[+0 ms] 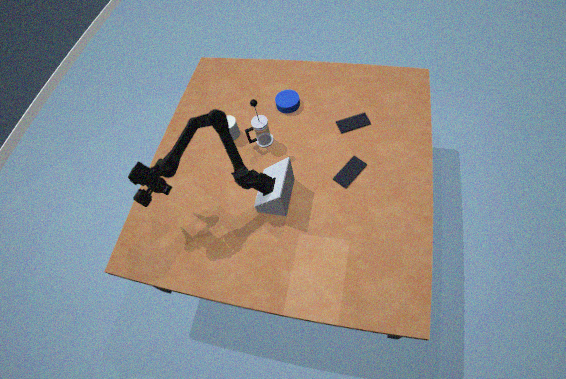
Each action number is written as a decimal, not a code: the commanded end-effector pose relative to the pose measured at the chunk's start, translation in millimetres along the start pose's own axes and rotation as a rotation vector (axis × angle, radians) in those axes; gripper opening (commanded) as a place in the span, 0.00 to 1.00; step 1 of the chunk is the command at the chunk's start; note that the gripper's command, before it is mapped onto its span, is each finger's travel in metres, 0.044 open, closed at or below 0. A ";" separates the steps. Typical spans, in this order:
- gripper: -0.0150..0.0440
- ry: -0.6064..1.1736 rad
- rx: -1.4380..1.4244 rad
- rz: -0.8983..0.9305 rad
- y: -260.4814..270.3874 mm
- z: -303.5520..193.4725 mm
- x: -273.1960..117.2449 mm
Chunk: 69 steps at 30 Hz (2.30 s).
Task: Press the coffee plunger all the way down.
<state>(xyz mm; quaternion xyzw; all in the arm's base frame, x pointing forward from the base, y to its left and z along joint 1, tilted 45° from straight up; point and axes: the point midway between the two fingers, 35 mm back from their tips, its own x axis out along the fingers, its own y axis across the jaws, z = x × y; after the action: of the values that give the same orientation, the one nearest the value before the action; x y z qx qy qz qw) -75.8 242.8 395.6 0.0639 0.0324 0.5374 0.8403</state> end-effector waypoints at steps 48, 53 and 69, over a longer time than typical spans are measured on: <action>1.00 0.755 -0.497 -0.492 -399.1 -87.9 72.8; 1.00 0.825 -0.386 -0.506 -435.9 -101.2 33.0; 1.00 0.756 0.144 -0.573 -474.5 -126.3 -107.8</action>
<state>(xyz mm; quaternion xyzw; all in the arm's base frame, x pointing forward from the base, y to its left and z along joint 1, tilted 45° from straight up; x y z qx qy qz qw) 300.3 -26.1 209.8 -0.1483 0.3761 0.2608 0.8767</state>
